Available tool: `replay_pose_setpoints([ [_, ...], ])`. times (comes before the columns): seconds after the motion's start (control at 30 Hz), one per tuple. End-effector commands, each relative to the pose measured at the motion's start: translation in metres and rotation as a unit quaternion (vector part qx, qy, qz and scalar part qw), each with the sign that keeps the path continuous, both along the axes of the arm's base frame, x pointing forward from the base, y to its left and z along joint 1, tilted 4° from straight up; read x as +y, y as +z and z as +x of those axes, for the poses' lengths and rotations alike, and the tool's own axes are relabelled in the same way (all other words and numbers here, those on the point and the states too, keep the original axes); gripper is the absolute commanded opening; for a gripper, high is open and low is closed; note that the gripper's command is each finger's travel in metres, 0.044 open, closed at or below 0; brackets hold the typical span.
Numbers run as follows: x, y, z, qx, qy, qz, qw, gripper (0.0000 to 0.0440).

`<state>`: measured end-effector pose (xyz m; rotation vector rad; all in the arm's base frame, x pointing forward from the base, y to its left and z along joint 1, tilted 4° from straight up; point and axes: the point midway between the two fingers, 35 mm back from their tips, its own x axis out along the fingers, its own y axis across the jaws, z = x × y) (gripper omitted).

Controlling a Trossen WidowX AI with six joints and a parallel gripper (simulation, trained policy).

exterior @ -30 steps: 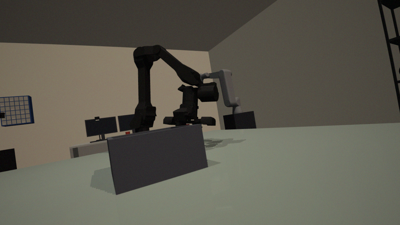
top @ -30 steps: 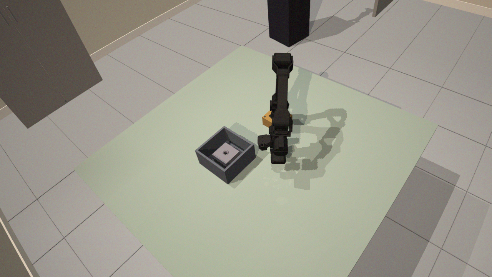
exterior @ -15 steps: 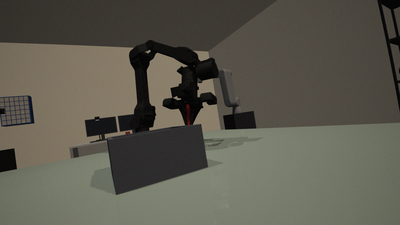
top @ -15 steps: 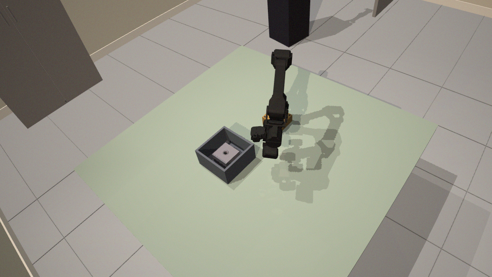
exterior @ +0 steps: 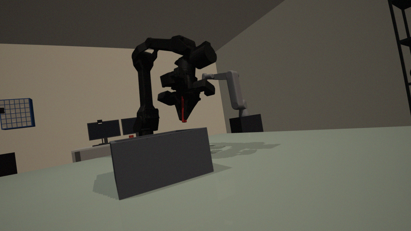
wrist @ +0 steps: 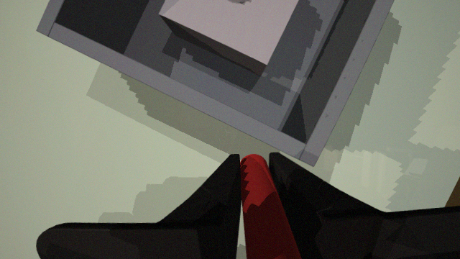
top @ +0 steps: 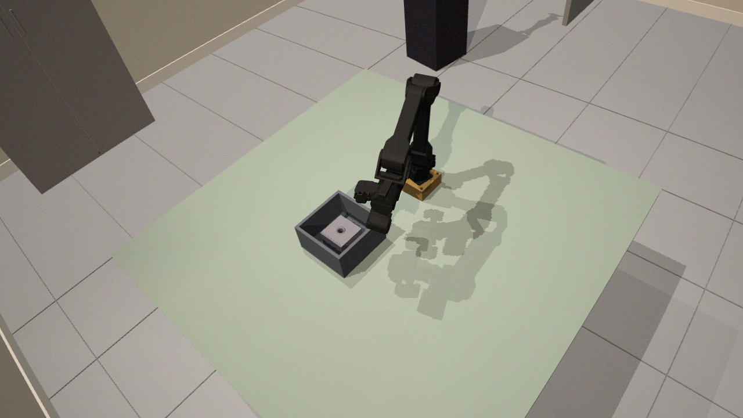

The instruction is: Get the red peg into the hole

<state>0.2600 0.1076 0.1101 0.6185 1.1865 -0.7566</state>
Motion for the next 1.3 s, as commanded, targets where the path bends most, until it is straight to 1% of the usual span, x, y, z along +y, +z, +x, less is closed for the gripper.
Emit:
replay_pose_setpoints([
  [0.0, -0.012, 0.001, 0.013, -0.008, -0.01, -0.007, 1.0, 0.0],
  [0.27, -0.044, -0.004, 0.041, -0.015, -0.026, -0.017, 0.999, 0.0],
  [0.53, -0.072, -0.017, 0.062, -0.008, -0.018, -0.017, 1.0, 0.0],
  [0.8, -0.09, -0.035, 0.075, 0.009, 0.01, -0.008, 1.0, 0.0],
  [1.0, -0.096, -0.054, 0.077, 0.028, 0.037, 0.004, 0.999, 0.0004],
  [1.07, -0.096, -0.06, 0.076, 0.036, 0.046, 0.008, 0.998, 0.003],
  [1.23, -0.098, -0.073, 0.079, 0.05, 0.056, 0.02, 0.997, 0.0147],
  [1.27, -0.101, -0.073, 0.08, 0.051, 0.062, 0.018, 0.997, 0.0148],
])
